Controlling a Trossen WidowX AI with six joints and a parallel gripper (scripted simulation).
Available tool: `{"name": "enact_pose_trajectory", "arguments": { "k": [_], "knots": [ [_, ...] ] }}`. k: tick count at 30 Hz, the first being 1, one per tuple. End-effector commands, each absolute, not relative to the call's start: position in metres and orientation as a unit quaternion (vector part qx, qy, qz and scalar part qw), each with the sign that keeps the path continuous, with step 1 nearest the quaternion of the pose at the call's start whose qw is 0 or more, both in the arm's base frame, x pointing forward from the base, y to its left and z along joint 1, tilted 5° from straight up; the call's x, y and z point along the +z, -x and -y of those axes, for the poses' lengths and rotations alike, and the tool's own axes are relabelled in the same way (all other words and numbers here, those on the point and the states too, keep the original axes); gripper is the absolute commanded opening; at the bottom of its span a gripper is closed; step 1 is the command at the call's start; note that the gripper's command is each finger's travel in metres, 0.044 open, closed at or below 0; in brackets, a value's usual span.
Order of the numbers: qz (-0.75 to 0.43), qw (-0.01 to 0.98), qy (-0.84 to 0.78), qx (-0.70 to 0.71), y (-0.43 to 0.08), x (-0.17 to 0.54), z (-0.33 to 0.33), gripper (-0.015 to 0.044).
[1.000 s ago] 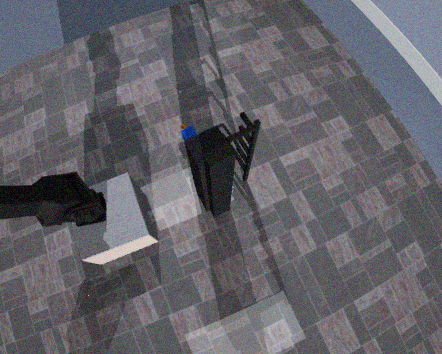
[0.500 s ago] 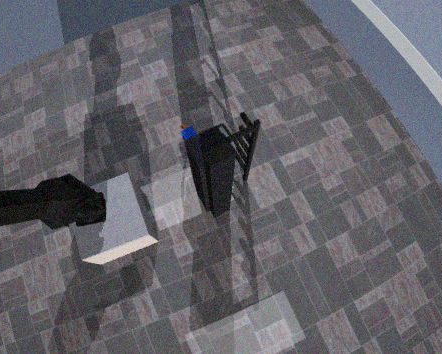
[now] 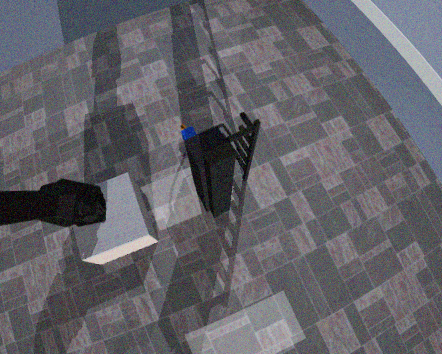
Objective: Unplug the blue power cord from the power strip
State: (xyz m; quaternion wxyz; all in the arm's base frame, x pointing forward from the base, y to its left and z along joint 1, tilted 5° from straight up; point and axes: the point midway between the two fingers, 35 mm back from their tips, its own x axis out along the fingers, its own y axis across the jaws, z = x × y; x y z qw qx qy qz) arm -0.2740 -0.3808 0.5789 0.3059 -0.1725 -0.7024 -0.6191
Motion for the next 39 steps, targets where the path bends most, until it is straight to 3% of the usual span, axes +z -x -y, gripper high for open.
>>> {"name": "enact_pose_trajectory", "arguments": {
  "k": [1,11,20,39],
  "knots": [
    [0.652,0.346,0.127,-0.662,0.230,0.573,0.416,0.0160],
    [0.501,0.467,0.035,-0.728,0.102,0.548,0.480,0.0160],
    [0.344,0.589,-0.010,-0.732,-0.025,0.517,0.498,0.0160],
    [0.019,0.813,0.015,-0.582,-0.262,0.435,0.417,0.0160]
  ]
}}
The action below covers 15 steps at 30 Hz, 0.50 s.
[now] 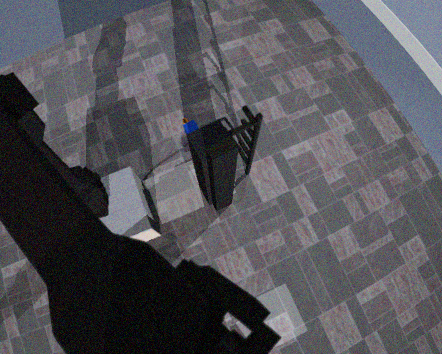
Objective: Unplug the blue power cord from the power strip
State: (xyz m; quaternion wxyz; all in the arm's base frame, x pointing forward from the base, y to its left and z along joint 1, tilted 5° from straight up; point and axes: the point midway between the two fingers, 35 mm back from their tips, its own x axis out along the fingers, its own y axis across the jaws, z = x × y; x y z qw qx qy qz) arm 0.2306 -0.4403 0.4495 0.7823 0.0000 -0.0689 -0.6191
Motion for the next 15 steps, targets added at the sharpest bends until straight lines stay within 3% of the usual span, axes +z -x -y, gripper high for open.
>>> {"name": "enact_pose_trajectory", "arguments": {
  "k": [1,15],
  "knots": [
    [0.006,0.821,0.020,-0.571,-0.271,0.431,0.410,0.0160],
    [-0.179,0.910,0.120,-0.354,-0.375,0.365,0.274,0.0160]
  ]
}}
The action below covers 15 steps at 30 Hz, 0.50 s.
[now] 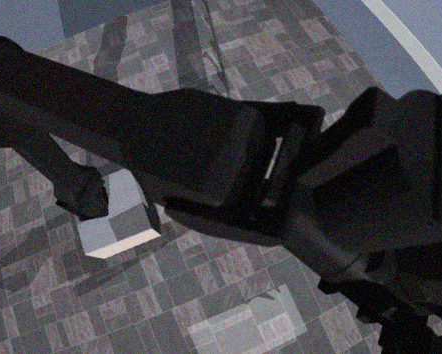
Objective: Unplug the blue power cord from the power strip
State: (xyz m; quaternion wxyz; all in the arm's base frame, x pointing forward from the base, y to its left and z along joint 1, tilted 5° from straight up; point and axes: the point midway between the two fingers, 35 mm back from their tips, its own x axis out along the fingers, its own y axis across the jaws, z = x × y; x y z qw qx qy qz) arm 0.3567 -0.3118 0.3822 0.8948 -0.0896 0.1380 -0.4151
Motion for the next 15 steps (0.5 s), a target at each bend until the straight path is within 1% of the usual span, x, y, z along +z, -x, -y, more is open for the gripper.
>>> {"name": "enact_pose_trajectory", "arguments": {
  "k": [1,7,15],
  "knots": [
    [-0.192,0.914,0.130,-0.334,-0.380,0.359,0.261,0.0160],
    [-0.256,0.924,0.194,-0.208,-0.401,0.327,0.185,0.0160],
    [-0.314,0.906,0.283,-0.030,-0.405,0.284,0.081,0.0160]
  ]
}}
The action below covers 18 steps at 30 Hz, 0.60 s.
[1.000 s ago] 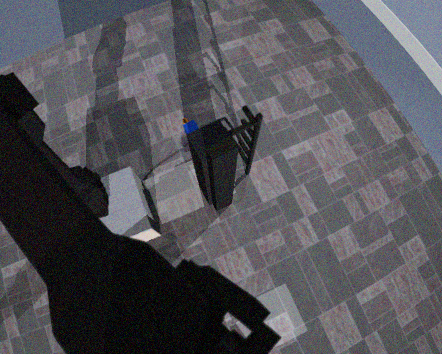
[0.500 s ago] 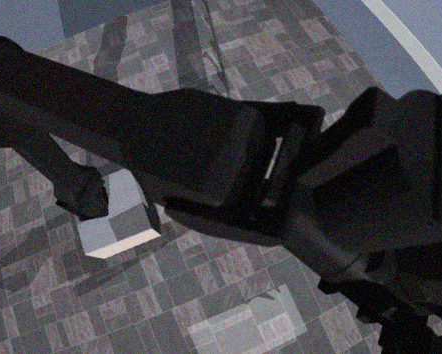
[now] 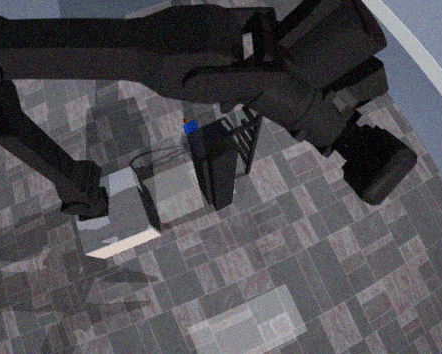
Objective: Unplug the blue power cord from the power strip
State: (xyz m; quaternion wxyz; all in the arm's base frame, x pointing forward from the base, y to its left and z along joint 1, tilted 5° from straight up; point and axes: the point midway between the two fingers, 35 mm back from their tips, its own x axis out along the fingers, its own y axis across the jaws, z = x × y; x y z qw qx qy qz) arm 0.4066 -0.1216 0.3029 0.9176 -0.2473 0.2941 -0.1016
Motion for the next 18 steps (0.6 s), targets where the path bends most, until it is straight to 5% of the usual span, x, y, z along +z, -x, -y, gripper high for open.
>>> {"name": "enact_pose_trajectory", "arguments": {
  "k": [1,18],
  "knots": [
    [-0.319,0.901,0.294,-0.008,-0.404,0.278,0.069,0.0160],
    [-0.372,0.751,0.463,0.288,-0.349,0.197,-0.079,0.0160]
  ]
}}
